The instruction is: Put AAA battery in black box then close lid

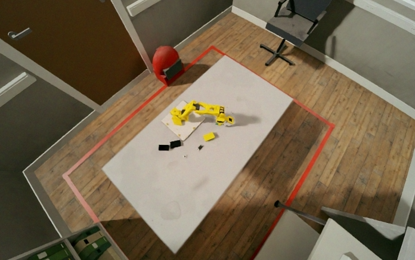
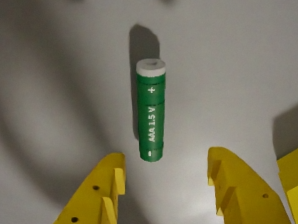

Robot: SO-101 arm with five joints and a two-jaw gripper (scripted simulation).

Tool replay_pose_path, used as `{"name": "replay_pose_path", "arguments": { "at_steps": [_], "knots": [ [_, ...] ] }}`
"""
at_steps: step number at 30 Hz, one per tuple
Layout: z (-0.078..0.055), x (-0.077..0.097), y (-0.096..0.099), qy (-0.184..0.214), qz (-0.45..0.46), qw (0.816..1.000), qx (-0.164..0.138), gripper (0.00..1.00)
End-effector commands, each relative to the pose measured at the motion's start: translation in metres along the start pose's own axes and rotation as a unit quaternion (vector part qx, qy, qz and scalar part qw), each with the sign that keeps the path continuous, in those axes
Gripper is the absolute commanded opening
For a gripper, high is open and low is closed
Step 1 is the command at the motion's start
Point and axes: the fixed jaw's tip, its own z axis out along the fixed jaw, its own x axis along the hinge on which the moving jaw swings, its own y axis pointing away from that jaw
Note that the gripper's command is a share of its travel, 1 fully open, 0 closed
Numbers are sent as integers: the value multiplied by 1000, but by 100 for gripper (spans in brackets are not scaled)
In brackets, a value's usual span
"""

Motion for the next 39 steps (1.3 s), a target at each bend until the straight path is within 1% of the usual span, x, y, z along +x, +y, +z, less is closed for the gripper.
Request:
{"name": "replay_pose_path", "arguments": {
  "at_steps": [1,23,39],
  "knots": [
    [5,4,1,14,-6,1000,0,15],
    [-8,7,0,14,-6,1000,0,15],
    [-8,7,0,14,-6,1000,0,15]
  ]
}}
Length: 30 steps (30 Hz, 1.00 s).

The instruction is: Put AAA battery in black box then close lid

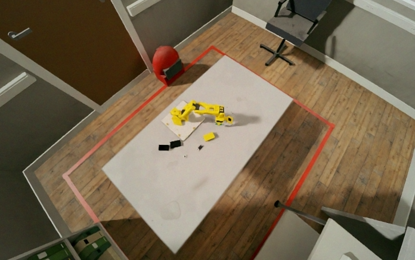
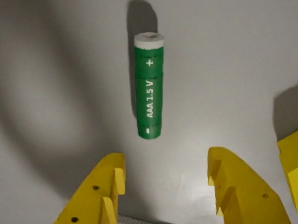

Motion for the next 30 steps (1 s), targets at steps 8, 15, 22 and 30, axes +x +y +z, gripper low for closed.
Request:
{"name": "replay_pose_path", "arguments": {
  "at_steps": [8,15,22,30],
  "knots": [
    [-1,-1,1,-6,-5,1000,-1,15],
    [2,-1,1,-6,-5,1000,-1,15],
    [6,-1,1,-6,-5,1000,-1,15],
    [8,-1,1,-6,-5,1000,-1,15]
  ]
}}
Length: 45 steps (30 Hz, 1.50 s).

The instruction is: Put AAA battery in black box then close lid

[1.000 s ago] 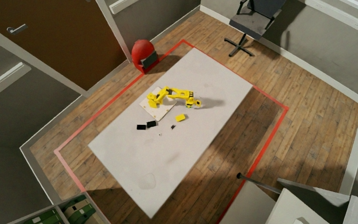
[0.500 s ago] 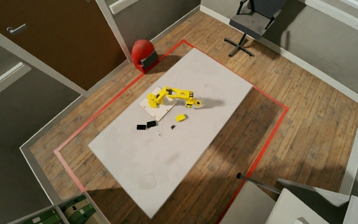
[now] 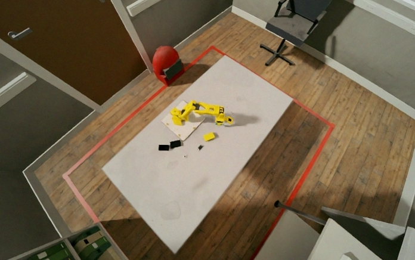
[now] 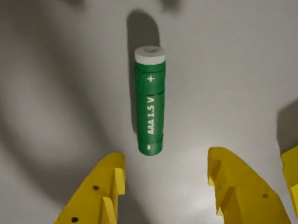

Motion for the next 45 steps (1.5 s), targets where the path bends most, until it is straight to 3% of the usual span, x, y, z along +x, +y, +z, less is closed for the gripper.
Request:
{"name": "replay_pose_path", "arguments": {
  "at_steps": [1,18,45],
  "knots": [
    [2,2,0,3,-5,1000,0,15],
    [3,2,0,3,-5,1000,0,15],
    [-11,1,0,3,-5,1000,0,15]
  ]
}}
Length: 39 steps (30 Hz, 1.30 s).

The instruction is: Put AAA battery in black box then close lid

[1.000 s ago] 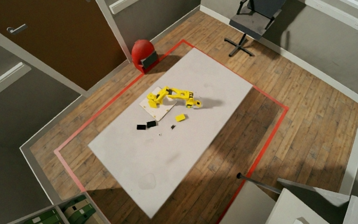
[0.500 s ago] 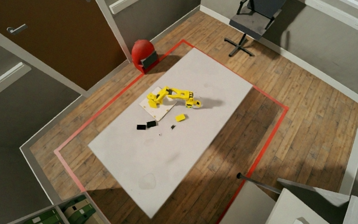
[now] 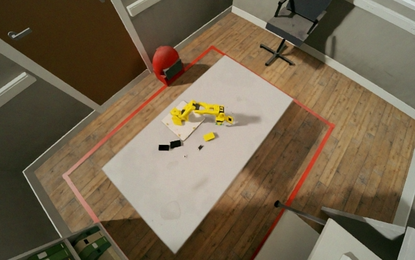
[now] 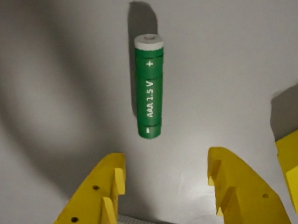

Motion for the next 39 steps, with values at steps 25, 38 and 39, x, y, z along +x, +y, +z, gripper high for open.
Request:
{"name": "replay_pose_path", "arguments": {
  "at_steps": [25,38,39],
  "knots": [
    [4,-1,0,-3,-5,1000,-1,15],
    [9,-1,0,-3,-5,1000,-1,15],
    [10,-1,0,-3,-5,1000,-1,15]
  ]
}}
